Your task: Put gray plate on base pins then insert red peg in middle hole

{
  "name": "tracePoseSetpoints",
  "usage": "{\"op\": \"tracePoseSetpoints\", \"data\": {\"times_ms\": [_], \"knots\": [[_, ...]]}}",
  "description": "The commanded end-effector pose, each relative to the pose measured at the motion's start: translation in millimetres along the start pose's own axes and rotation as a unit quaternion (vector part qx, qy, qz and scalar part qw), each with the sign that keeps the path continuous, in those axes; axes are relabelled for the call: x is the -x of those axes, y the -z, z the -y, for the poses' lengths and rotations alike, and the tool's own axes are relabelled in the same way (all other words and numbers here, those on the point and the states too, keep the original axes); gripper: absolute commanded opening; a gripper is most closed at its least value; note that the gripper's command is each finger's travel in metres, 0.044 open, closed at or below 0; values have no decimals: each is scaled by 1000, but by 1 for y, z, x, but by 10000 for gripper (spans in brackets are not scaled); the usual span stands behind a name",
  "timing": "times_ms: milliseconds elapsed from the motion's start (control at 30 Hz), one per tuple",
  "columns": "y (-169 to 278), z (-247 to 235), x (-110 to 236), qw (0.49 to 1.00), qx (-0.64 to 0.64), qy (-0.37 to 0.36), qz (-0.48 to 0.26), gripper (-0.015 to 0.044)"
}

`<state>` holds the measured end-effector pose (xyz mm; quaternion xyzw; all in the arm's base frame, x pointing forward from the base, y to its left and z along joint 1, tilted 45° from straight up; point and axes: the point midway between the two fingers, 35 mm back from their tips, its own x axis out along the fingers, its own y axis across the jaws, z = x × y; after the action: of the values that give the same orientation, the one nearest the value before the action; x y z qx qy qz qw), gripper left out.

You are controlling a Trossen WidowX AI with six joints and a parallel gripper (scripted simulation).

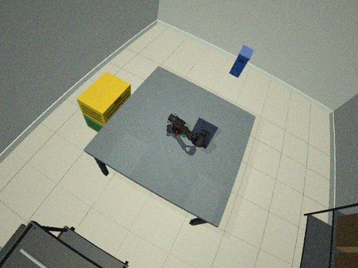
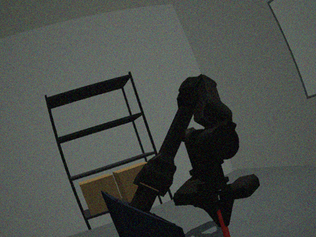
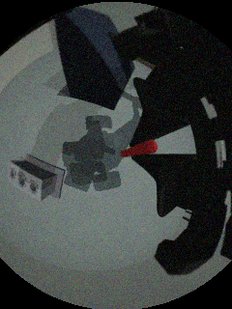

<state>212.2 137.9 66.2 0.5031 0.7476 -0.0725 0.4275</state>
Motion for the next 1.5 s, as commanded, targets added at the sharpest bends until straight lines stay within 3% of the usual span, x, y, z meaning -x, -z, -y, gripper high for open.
{"op": "tracePoseSetpoints", "data": {"times_ms": [0,400,1467], "knots": [[-2,-1,12,1000,3,0,3,0],[-4,-2,49,1000,3,0,2,0],[-88,-28,49,1000,2,0,5,0]]}}
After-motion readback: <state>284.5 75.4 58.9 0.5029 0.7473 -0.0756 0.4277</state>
